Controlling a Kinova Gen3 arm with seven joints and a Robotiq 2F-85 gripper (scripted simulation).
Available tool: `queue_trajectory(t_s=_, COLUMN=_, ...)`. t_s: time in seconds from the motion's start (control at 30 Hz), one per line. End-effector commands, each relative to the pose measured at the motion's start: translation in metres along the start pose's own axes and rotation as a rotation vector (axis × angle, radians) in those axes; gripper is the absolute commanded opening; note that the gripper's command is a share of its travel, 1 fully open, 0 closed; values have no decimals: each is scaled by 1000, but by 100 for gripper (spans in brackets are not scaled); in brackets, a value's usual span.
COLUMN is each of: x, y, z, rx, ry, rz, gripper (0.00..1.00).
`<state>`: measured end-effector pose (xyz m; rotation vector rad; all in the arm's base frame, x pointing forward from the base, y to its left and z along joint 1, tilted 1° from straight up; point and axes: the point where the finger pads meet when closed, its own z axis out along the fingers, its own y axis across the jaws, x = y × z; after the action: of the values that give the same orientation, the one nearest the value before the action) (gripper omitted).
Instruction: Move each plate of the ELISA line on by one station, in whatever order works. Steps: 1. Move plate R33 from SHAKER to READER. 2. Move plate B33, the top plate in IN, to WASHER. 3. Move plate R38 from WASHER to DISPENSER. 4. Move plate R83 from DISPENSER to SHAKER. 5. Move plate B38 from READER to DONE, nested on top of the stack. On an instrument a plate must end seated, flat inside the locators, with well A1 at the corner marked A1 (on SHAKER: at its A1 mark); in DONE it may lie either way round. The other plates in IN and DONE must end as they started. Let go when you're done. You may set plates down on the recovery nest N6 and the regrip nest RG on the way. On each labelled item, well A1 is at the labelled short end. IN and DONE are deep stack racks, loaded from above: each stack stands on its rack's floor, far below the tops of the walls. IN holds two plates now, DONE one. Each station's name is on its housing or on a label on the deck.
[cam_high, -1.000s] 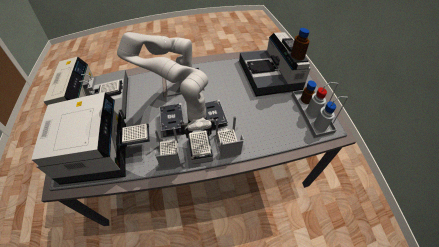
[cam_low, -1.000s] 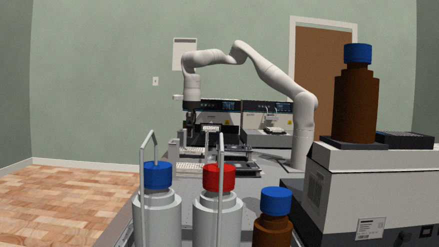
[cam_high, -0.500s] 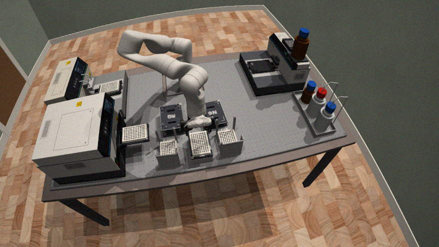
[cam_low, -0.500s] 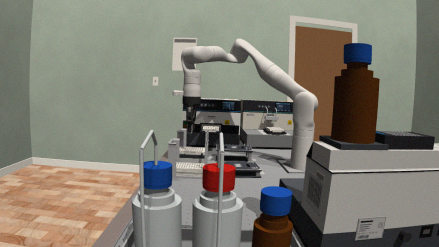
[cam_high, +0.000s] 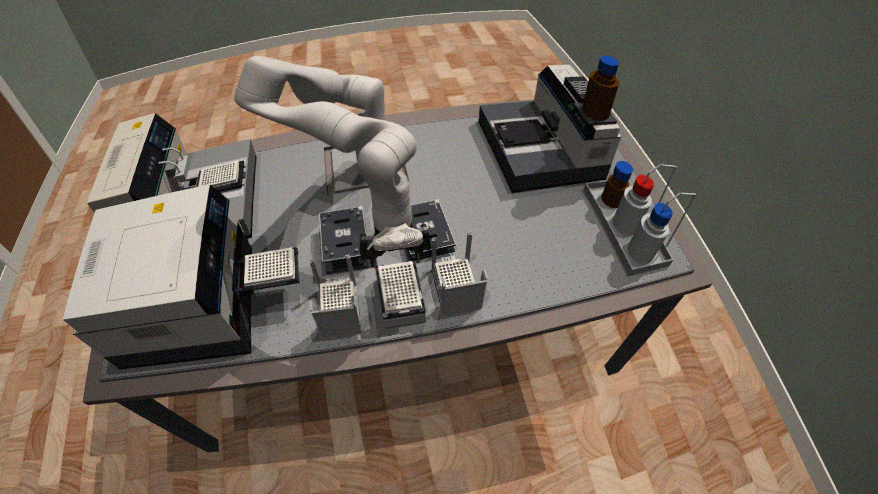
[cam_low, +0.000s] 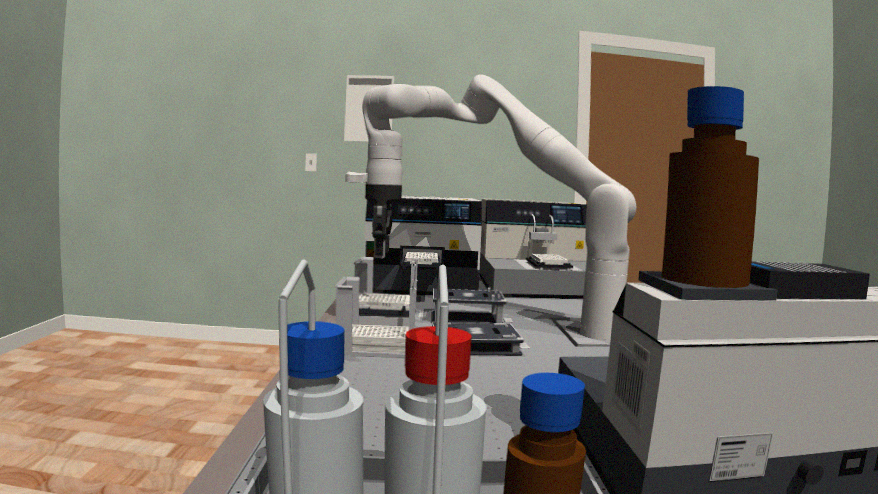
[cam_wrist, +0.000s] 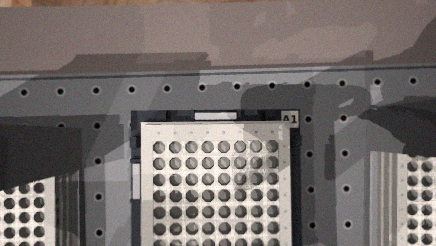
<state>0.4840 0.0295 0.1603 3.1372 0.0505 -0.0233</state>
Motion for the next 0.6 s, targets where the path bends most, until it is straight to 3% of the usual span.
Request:
queue_trajectory(t_s=0.0, x=0, y=0, z=-8, rx=4, ry=-1, rz=-1, gripper=100)
queue_trajectory(t_s=0.57, x=0, y=0, z=-28, rx=5, ry=-1, rz=-1, gripper=100)
